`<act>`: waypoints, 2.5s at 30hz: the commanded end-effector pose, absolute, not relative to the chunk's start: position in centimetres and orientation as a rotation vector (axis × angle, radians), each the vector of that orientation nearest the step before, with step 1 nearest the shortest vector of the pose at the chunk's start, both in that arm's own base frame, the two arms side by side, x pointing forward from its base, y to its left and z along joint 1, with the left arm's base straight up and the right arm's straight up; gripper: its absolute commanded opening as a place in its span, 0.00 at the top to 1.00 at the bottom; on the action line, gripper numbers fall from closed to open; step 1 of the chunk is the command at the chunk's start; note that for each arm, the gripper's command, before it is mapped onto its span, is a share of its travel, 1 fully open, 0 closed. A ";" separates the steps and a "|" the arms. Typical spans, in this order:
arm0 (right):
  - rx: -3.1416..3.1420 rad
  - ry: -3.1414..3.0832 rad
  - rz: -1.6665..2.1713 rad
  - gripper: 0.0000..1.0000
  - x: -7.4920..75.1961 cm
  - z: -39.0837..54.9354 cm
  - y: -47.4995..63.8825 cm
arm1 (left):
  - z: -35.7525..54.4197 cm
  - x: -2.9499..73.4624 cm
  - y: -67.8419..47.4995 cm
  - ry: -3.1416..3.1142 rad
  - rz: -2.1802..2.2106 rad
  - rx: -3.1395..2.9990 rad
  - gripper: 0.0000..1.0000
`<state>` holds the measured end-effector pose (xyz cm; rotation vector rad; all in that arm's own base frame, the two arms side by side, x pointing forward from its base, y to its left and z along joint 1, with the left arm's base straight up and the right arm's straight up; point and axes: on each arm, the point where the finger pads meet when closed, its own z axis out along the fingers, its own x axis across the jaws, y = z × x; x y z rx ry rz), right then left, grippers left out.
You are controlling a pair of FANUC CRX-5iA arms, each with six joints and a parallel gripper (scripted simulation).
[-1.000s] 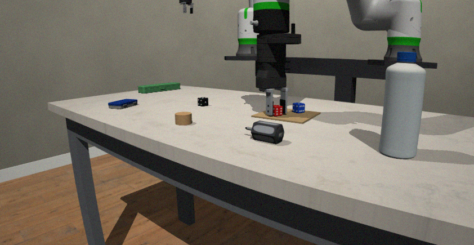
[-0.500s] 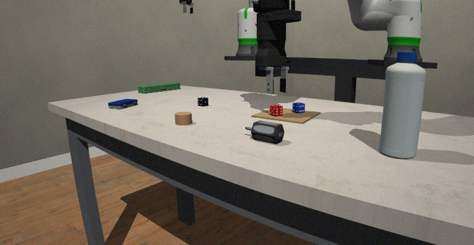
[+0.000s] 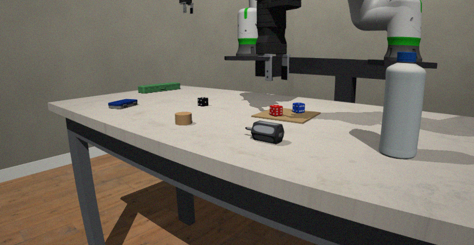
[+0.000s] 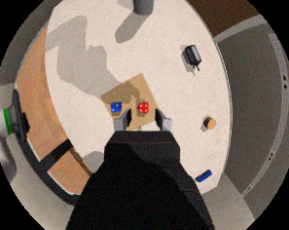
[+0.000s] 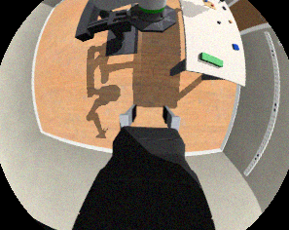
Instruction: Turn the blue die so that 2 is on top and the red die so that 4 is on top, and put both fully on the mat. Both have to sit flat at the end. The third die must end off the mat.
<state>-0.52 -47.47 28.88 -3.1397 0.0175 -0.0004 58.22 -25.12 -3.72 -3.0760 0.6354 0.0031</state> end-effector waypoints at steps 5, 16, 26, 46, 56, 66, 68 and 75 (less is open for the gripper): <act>-3.142 0.018 0.000 0.00 -0.5 29.0 -47.5 | -3.6 58.3 -25.2 0.635 0.000 -3.077 0.00; -3.142 0.018 0.000 0.00 -0.5 29.0 -47.5 | -3.6 58.3 -25.2 0.635 0.000 -3.077 0.00; -3.142 0.018 0.000 0.00 -0.5 29.0 -47.5 | -2.8 58.3 -25.2 0.635 0.000 -3.077 0.00; -3.142 0.018 0.000 0.00 -0.5 29.0 -47.5 | 4.7 58.3 -25.2 0.635 0.000 -3.077 0.00; -3.142 0.018 0.000 0.00 -0.5 29.0 -47.5 | 5.0 58.3 -25.2 0.635 0.000 -3.077 0.00; -3.142 0.018 0.000 0.00 -0.5 29.0 -47.5 | 5.0 58.3 -25.2 0.635 0.000 -3.077 0.00; -3.142 0.018 0.000 0.00 -0.5 29.0 -47.5 | 5.0 58.3 -25.2 0.635 0.000 -3.077 0.00; -3.142 0.018 0.000 0.00 -0.5 29.0 -47.5 | 5.0 58.3 -25.2 0.635 0.000 -3.077 0.00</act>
